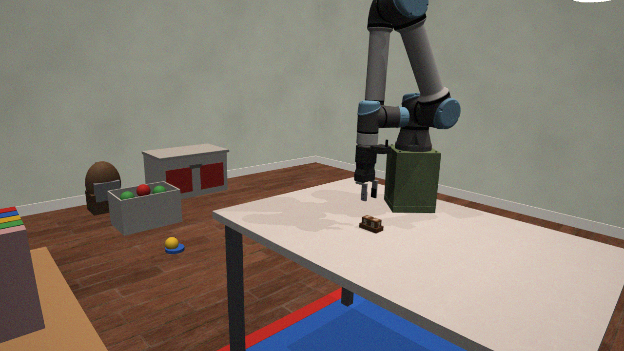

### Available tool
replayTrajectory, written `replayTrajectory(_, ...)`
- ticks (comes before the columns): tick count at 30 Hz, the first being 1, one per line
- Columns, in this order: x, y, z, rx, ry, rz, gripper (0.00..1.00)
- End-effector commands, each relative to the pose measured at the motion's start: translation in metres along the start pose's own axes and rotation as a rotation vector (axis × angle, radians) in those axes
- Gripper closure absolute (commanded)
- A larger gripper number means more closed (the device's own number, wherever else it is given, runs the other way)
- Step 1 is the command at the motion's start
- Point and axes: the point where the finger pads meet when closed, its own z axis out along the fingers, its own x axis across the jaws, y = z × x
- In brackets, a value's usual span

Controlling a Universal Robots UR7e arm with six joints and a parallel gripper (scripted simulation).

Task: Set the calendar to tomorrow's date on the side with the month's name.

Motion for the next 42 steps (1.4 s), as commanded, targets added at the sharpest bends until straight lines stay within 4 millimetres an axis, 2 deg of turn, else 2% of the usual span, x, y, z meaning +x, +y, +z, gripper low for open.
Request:
replayTrajectory(1,-0.002,-0.001,0.000,0.000,-0.001,-0.001,0.00)
replayTrajectory(14,-0.002,-0.001,-0.008,0.000,-0.001,-0.002,0.00)
replayTrajectory(27,0.002,0.000,-0.044,-0.002,0.004,-0.002,0.00)
replayTrajectory(42,0.002,0.000,-0.072,-0.002,0.004,-0.001,0.00)
